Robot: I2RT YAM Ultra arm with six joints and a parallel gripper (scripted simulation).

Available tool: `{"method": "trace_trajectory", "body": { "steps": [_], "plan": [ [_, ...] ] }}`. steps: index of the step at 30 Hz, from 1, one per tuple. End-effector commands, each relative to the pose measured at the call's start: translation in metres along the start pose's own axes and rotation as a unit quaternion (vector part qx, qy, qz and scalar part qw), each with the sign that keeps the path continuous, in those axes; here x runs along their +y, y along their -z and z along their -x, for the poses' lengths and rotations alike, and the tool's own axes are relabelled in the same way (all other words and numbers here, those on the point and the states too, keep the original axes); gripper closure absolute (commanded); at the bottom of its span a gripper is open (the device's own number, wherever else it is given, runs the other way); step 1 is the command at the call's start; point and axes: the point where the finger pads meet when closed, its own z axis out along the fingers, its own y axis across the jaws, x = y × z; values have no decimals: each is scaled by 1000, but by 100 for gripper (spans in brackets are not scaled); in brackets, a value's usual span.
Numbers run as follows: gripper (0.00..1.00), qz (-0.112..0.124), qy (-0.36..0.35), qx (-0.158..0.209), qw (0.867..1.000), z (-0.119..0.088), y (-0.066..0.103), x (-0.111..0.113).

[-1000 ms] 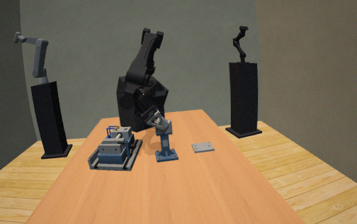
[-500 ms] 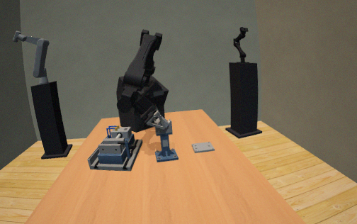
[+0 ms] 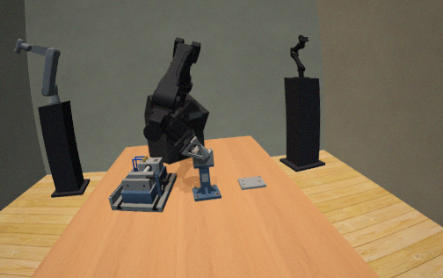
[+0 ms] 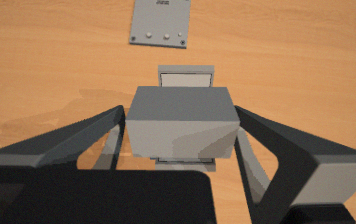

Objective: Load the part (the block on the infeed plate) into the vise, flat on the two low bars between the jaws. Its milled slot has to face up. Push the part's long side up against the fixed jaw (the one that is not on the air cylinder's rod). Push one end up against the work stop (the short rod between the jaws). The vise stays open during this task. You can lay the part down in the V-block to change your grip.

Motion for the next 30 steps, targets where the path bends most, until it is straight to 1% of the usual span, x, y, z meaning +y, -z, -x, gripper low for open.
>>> {"method": "trace_trajectory", "body": {
  "steps": [1, 3, 8, 13, 30],
  "plan": [
    [19, -15, 4, -11, 1000, 3, 13, -9],
    [19, -17, 10, -11, 1000, 7, 15, -11],
    [19, -15, 5, -14, 1000, 4, 13, -9],
    [19, -19, 13, -13, 1000, 9, 17, -12],
    [19, -17, 9, -15, 1000, 7, 15, -11]
  ]
}}
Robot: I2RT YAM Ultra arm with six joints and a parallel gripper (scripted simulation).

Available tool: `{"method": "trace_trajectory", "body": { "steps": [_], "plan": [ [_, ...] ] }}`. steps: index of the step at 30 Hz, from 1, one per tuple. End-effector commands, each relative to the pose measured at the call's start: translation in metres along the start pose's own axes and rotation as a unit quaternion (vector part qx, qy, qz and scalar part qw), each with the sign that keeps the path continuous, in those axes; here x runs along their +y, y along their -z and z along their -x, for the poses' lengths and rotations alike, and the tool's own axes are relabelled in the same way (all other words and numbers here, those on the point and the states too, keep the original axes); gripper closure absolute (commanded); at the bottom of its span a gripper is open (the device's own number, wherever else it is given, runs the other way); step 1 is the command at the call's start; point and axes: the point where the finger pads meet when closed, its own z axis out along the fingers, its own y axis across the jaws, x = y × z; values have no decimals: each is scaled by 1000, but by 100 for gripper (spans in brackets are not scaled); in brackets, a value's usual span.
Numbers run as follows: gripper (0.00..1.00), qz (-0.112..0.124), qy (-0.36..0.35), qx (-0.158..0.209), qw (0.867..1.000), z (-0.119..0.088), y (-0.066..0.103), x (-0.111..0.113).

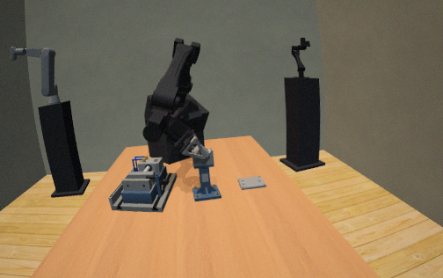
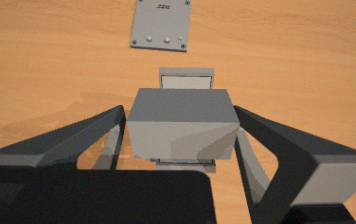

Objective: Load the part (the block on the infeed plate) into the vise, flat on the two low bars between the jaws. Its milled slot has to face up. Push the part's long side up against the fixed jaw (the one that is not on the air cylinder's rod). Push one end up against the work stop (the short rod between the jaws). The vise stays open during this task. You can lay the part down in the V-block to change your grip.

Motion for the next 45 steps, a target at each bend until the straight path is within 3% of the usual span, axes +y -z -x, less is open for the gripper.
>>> {"method": "trace_trajectory", "body": {
  "steps": [1, 29, 30, 45],
  "plan": [
    [19, -18, 8, -5, 1000, 5, 15, -11],
    [19, -18, 8, -5, 1000, 5, 15, -11],
    [100, -18, 8, -5, 1000, 5, 15, -11],
    [100, -18, 8, -5, 1000, 5, 15, -11]
  ]
}}
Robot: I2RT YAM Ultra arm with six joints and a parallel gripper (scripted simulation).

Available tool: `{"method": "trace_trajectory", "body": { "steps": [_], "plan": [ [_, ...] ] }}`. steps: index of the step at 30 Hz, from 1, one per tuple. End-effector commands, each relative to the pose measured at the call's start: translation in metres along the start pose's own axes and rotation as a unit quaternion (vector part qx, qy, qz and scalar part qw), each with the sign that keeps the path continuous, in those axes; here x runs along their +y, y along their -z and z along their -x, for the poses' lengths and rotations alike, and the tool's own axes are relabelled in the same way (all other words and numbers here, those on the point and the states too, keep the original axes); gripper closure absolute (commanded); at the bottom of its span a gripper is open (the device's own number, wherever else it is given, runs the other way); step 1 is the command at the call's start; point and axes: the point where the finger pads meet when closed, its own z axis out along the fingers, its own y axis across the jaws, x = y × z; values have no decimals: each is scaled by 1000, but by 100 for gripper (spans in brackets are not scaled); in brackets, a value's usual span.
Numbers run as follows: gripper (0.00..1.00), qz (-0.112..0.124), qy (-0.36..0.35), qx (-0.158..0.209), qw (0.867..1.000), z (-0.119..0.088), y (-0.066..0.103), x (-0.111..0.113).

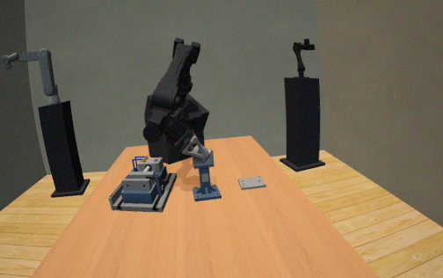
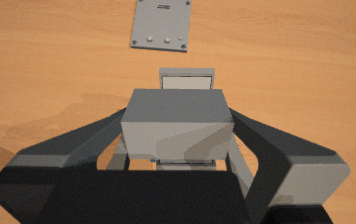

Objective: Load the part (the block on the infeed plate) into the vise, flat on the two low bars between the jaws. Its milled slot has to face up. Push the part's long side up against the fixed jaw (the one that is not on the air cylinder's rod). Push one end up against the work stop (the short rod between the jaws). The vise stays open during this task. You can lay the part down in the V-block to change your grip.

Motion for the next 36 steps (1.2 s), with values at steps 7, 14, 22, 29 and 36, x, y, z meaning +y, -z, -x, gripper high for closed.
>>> {"method": "trace_trajectory", "body": {
  "steps": [7, 14, 22, 29, 36],
  "plan": [
    [100, -18, 8, -5, 1000, 5, 15, -12],
    [100, -18, 8, -5, 1000, 5, 15, -12],
    [100, -18, 8, -5, 1000, 5, 15, -12],
    [100, -19, 10, -5, 1000, 7, 16, -12],
    [100, -22, 17, -4, 1000, 12, 19, -14]
  ]
}}
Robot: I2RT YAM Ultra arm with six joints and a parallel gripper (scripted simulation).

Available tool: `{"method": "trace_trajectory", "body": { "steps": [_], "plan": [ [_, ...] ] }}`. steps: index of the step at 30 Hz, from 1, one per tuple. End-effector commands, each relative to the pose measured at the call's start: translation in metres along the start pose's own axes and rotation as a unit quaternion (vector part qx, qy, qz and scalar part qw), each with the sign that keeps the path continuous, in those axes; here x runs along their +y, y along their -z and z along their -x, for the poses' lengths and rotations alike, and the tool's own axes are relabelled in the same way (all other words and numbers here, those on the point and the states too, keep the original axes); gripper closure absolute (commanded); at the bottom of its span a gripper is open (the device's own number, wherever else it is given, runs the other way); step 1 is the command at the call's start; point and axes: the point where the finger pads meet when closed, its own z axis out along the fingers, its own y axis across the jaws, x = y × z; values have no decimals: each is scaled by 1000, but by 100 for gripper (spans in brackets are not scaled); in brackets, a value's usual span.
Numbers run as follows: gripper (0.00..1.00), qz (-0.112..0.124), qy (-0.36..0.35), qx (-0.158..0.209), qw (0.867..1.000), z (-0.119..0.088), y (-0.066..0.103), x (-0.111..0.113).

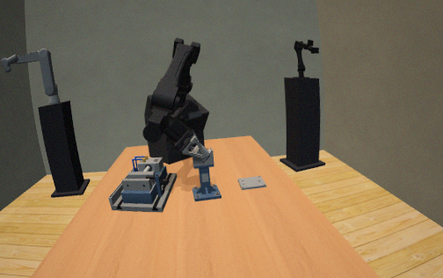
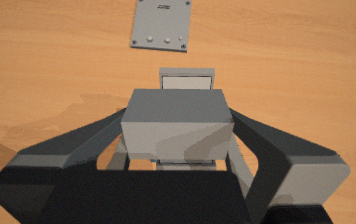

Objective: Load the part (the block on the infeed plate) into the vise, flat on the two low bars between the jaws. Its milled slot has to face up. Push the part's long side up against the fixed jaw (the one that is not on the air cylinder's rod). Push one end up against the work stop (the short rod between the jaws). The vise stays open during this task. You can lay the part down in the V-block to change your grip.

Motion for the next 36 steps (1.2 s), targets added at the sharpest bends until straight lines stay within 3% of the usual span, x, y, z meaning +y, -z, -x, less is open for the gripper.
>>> {"method": "trace_trajectory", "body": {
  "steps": [1, 14, 36],
  "plan": [
    [100, -22, 15, -4, 1000, 12, 19, -13],
    [100, -15, -1, -7, 1000, 10, 17, 0],
    [100, -22, 16, -3, 1000, 23, 30, -11]
  ]
}}
